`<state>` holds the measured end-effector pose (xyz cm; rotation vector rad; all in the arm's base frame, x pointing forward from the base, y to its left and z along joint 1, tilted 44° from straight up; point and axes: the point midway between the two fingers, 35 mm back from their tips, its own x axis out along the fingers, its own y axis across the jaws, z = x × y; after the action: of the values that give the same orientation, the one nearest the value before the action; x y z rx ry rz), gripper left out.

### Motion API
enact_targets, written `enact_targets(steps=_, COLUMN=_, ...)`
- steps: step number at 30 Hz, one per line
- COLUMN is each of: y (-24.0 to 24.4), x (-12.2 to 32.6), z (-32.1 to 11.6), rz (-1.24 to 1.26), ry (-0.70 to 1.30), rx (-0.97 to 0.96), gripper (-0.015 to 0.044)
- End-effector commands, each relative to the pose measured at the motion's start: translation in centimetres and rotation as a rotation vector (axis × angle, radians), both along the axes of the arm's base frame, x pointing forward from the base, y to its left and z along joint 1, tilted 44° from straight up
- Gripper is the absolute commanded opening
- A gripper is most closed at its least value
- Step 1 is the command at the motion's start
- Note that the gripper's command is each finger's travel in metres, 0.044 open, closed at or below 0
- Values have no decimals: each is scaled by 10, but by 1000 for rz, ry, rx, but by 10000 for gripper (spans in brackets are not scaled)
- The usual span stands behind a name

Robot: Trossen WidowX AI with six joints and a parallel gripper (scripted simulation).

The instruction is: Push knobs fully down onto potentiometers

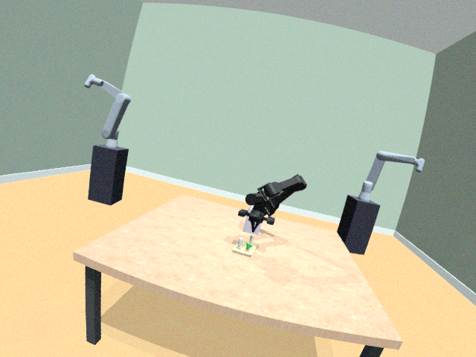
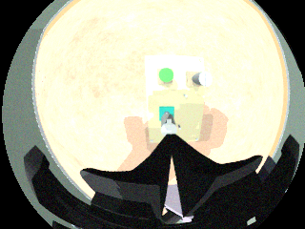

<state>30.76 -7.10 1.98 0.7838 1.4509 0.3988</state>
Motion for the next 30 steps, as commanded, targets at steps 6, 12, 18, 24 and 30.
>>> enact_targets(steps=6, y=11, x=0, z=-10, rz=-2, ry=7, rx=7, gripper=0)
enact_targets(steps=12, y=10, x=0, z=-9, rz=-2, ry=7, rx=7, gripper=0)
enact_targets(steps=18, y=10, x=0, z=-10, rz=-2, ry=7, rx=7, gripper=0)
enact_targets(steps=24, y=11, x=1, z=-11, rz=-2, ry=7, rx=7, gripper=0)
enact_targets(steps=30, y=13, x=1, z=-12, rz=-2, ry=7, rx=7, gripper=0)
